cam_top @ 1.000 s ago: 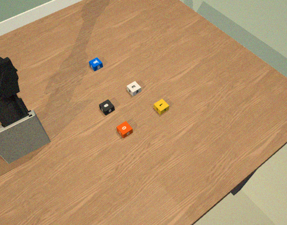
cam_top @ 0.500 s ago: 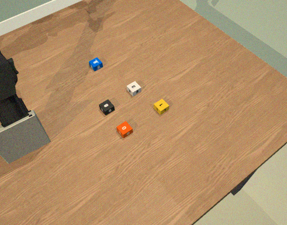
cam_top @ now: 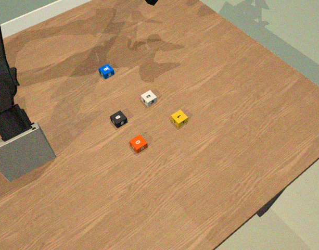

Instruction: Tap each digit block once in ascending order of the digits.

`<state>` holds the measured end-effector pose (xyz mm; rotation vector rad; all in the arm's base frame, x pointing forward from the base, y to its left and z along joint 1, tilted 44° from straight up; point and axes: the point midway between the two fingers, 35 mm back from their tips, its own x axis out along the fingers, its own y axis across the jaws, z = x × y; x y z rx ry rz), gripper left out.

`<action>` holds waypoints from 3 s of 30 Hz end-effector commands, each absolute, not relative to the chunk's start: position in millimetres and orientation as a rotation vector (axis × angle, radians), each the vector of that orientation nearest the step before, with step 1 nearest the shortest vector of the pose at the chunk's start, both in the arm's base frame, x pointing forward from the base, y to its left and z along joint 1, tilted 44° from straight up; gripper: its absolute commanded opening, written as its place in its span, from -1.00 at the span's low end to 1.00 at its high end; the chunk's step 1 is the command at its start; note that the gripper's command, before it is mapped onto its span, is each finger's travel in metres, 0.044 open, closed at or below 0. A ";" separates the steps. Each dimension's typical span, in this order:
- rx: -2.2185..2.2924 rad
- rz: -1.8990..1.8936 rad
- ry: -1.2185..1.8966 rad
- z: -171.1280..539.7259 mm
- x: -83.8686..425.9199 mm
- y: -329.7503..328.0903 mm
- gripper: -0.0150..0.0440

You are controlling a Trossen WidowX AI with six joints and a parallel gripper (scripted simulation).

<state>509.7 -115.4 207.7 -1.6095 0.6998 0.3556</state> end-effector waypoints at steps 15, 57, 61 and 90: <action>-0.301 0.584 1.305 -8.0 313.7 -218.3 0.86; 0.641 0.499 1.388 7.2 211.6 -153.0 0.86; 0.644 0.502 1.387 28.3 210.2 -125.6 0.86; 0.633 0.482 1.390 89.0 268.2 -75.8 0.86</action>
